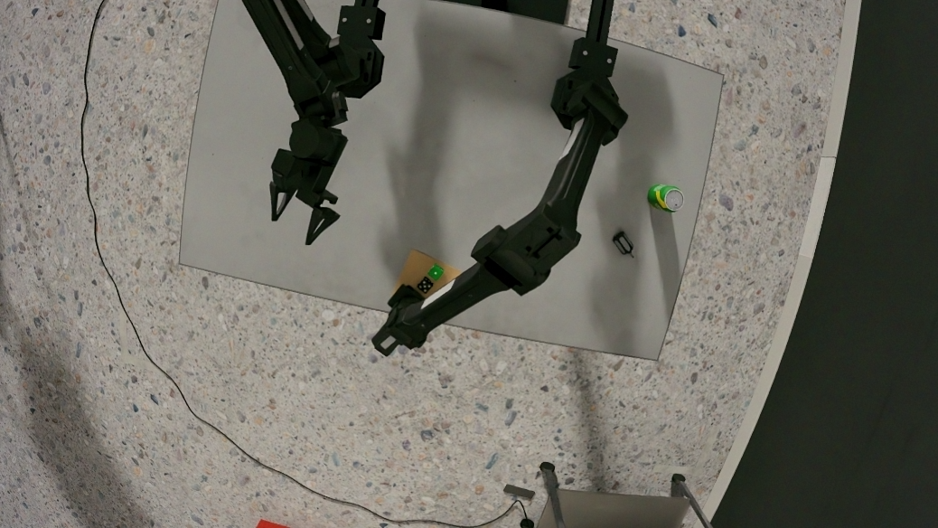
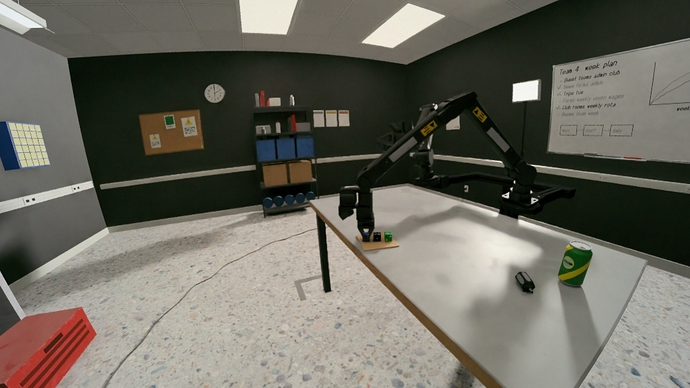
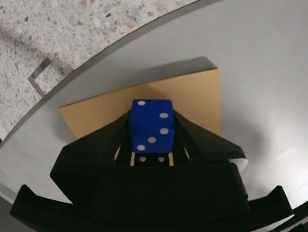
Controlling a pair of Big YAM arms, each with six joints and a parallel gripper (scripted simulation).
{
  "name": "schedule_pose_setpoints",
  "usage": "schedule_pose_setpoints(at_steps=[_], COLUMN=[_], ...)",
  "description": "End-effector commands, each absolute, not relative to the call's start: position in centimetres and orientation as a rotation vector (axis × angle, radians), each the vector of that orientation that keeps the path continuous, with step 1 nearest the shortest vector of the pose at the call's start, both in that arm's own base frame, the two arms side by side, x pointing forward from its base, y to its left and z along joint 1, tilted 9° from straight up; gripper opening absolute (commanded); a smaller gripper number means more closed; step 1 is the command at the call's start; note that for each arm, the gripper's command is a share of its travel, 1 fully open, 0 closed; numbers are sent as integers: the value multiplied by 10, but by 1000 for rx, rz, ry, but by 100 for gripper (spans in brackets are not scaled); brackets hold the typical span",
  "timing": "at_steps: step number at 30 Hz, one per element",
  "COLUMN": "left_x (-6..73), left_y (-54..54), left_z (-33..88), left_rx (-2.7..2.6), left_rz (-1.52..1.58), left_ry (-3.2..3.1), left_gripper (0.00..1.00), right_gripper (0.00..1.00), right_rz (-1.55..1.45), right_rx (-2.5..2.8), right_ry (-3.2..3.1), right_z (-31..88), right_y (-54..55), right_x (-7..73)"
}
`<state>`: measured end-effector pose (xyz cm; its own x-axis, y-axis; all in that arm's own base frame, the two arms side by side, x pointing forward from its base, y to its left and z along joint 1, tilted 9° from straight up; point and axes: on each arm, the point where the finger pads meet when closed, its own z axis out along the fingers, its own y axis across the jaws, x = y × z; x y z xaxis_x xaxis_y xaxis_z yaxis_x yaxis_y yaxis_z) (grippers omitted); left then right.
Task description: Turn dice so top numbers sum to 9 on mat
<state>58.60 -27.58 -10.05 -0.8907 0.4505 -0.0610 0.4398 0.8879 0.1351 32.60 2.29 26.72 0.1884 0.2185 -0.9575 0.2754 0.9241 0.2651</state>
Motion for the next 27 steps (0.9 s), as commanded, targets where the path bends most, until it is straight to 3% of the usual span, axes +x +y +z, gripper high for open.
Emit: schedule_pose_setpoints(at_steps=[1, 8, 27], left_x=[610, 610, 605], left_y=[-275, -275, -275], left_z=[-90, -90, -57], left_rx=[654, 654, 642], left_rz=[159, 159, 155], left_ry=[2931, 2931, 2928], left_gripper=[33, 45, 45], right_gripper=[100, 100, 100], right_rz=[-38, -38, -38], right_rx=[427, 427, 427], right_ry=[1387, 1387, 1387], right_z=[271, 271, 271], right_y=[23, 23, 23], right_x=[327, 327, 327])
